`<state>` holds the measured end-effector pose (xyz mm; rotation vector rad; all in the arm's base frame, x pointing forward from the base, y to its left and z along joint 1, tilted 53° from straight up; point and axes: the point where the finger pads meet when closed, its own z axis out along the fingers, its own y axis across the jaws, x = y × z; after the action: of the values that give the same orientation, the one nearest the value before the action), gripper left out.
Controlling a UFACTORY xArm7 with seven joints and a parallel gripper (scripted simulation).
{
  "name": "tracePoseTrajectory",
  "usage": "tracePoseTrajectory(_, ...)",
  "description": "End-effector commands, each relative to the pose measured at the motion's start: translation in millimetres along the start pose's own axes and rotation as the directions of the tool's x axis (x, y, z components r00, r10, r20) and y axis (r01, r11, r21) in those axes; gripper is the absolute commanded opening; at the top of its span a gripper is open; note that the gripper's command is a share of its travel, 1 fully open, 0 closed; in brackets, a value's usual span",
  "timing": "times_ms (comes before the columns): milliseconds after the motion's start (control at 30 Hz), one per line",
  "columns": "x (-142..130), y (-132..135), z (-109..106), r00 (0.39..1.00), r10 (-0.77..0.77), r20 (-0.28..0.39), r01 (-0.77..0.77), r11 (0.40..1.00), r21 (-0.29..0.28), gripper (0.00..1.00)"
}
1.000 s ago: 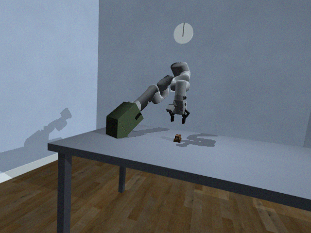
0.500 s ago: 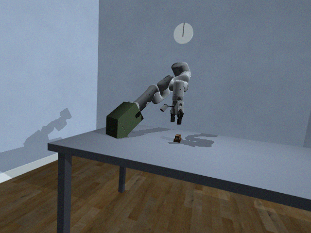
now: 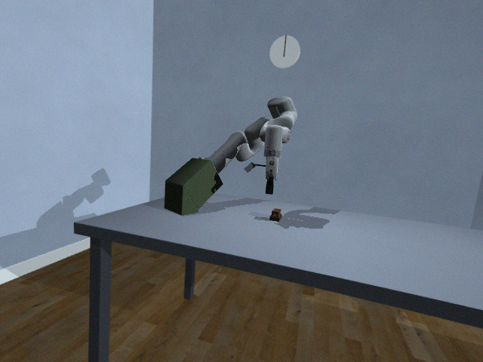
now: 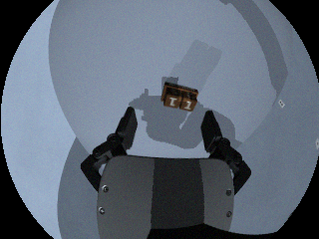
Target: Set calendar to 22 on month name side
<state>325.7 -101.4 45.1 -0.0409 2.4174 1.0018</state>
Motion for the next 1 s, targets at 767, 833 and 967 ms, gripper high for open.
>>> tracePoseTrajectory(767, 29, -17, 4, 0.596, 0.803, 0.001, -0.803, 0.596, 0.008, 1.00)
tracePoseTrajectory(833, 30, -17, 4, 0.569, 0.822, 0.002, -0.822, 0.569, 0.008, 1.00)
tracePoseTrajectory(967, 35, -20, 5, 0.434, 0.901, 0.004, -0.901, 0.434, 0.008, 1.00)
